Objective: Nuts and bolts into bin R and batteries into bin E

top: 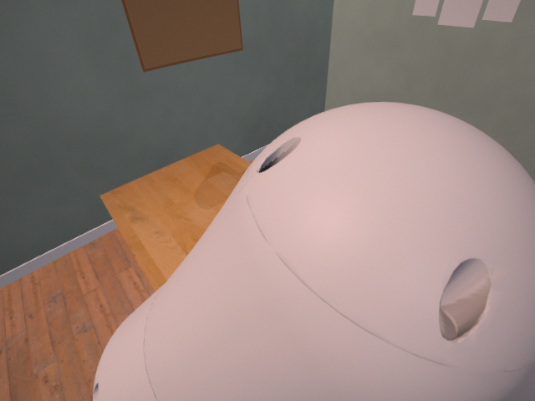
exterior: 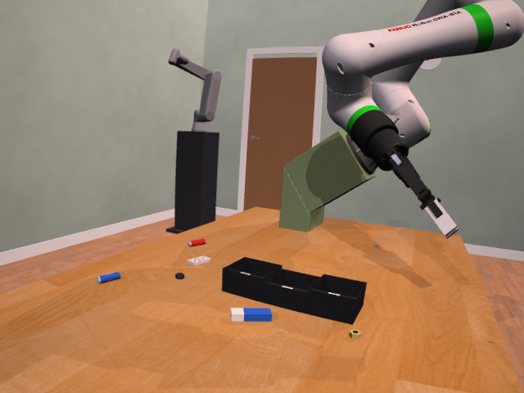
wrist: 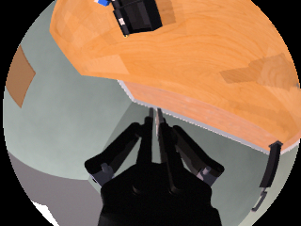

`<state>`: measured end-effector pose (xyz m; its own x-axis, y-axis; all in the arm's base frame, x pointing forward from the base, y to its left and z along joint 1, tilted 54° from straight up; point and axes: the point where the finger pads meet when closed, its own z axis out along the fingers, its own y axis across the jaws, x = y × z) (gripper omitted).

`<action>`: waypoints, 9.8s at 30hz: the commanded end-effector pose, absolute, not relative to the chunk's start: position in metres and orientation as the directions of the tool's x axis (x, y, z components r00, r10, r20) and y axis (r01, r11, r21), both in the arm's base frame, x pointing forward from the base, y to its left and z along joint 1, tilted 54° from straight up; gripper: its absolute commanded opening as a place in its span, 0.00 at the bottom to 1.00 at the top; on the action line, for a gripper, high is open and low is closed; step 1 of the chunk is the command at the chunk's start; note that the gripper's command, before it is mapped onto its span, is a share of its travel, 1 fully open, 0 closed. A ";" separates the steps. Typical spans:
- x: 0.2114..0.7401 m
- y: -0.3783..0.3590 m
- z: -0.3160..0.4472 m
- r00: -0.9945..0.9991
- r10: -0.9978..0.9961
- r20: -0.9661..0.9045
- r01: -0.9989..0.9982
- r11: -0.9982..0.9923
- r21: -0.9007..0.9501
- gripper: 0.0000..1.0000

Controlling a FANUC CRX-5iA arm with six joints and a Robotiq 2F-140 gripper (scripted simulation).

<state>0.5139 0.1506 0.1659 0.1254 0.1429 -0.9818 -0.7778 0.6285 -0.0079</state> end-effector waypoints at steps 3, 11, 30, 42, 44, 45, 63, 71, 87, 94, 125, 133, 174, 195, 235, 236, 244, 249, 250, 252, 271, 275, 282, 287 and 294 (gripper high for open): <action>0.500 0.151 0.143 0.238 -0.013 -0.971 -0.801 0.562 -0.204 0.15; 0.486 0.142 0.115 0.377 -0.163 -0.912 -0.797 0.445 -0.409 0.15; 0.468 0.107 0.067 0.686 -0.354 -0.636 -0.655 0.079 -0.751 0.15; 0.460 0.064 0.033 0.863 -0.348 -0.368 -0.454 -0.213 -0.865 0.15; 0.459 0.057 0.029 0.884 -0.336 -0.326 -0.419 -0.255 -0.871 0.15; 0.459 0.050 0.024 0.896 -0.327 -0.301 -0.397 -0.281 -0.874 0.15; 0.461 -0.027 -0.007 0.992 -0.120 0.029 -0.046 -0.584 -0.810 0.15; 0.461 -0.027 -0.007 0.992 -0.120 0.029 -0.046 -0.584 -0.810 0.15; 0.520 -0.014 -0.075 0.977 -0.197 -0.079 -0.179 -0.563 -0.807 0.15; 0.558 -0.006 -0.119 0.977 -0.197 -0.079 -0.179 -0.563 -0.807 0.15; 0.581 0.035 -0.166 0.977 -0.197 -0.079 -0.179 -0.563 -0.807 0.15; 0.583 0.046 -0.174 0.977 -0.197 -0.079 -0.179 -0.563 -0.807 0.15; 0.583 0.046 -0.174 0.977 -0.197 -0.079 -0.179 -0.563 -0.807 0.15; 0.580 0.030 -0.162 0.977 -0.197 -0.079 -0.179 -0.563 -0.807 0.15; 0.585 0.044 -0.074 0.977 -0.197 -0.079 -0.179 -0.563 -0.807 0.15; 0.585 0.047 -0.071 0.977 -0.197 -0.079 -0.179 -0.563 -0.807 0.15; 0.586 0.053 -0.076 0.977 -0.197 -0.079 -0.179 -0.563 -0.807 0.15; 0.588 0.064 -0.084 0.977 -0.197 -0.079 -0.179 -0.563 -0.807 0.15; 0.588 0.066 -0.085 0.977 -0.197 -0.079 -0.179 -0.563 -0.807 0.15; 0.588 0.066 -0.085 0.977 -0.197 -0.079 -0.179 -0.563 -0.807 0.15; 0.592 0.094 -0.106 0.977 -0.197 -0.079 -0.179 -0.563 -0.807 0.15; 0.592 0.094 -0.106 0.977 -0.197 -0.079 -0.179 -0.563 -0.807 0.15; 0.592 0.094 -0.106 0.977 -0.197 -0.079 -0.179 -0.563 -0.807 0.15; 0.592 0.094 -0.106 0.977 -0.197 -0.079 -0.179 -0.563 -0.807 0.15; 0.592 0.094 -0.106 0.977 -0.197 -0.079 -0.179 -0.563 -0.807 0.15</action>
<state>0.5917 0.0946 -0.1059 0.9773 -0.1963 -0.0793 -0.1785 -0.5626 -0.8072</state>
